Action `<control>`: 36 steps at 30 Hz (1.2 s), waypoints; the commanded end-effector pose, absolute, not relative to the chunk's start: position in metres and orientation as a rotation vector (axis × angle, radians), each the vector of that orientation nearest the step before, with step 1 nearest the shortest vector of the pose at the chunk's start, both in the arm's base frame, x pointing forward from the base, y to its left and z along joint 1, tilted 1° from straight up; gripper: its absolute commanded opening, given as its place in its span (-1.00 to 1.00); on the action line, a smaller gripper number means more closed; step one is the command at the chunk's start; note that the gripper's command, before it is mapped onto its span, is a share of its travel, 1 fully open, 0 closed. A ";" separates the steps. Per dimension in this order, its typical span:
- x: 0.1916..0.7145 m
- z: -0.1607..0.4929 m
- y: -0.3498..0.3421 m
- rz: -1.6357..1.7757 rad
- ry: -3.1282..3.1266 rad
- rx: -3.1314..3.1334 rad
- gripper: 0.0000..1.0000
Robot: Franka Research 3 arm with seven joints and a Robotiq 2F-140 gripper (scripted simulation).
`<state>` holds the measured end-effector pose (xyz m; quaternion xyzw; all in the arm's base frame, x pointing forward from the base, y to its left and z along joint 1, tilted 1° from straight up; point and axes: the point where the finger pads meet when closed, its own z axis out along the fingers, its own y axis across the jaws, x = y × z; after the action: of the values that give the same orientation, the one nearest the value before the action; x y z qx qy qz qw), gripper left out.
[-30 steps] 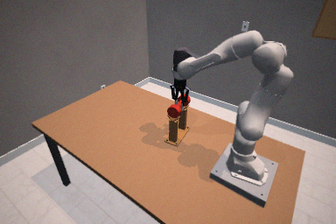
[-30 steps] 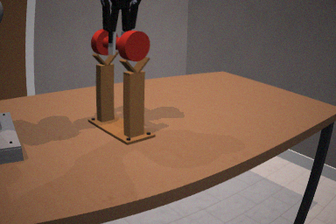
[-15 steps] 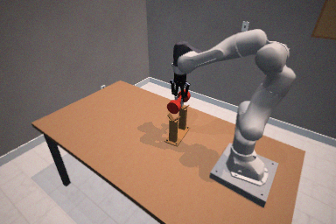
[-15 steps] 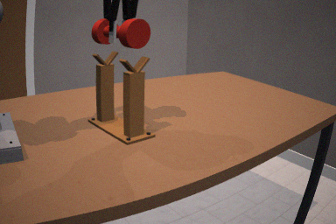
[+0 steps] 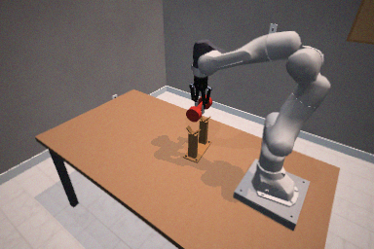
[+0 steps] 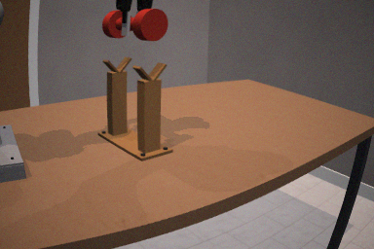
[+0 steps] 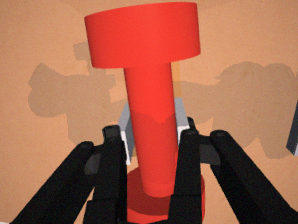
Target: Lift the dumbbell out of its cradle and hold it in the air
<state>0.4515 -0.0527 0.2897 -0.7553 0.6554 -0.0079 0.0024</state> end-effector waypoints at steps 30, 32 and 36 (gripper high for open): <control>0.451 0.318 -0.054 -0.034 2.060 -2.358 -1.00; 0.451 0.318 -0.054 -0.034 2.060 -2.358 -1.00; 0.451 0.318 -0.054 -0.034 2.060 -2.358 -1.00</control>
<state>0.4472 -0.0536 0.3101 -0.7549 0.6558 -0.0042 -0.0022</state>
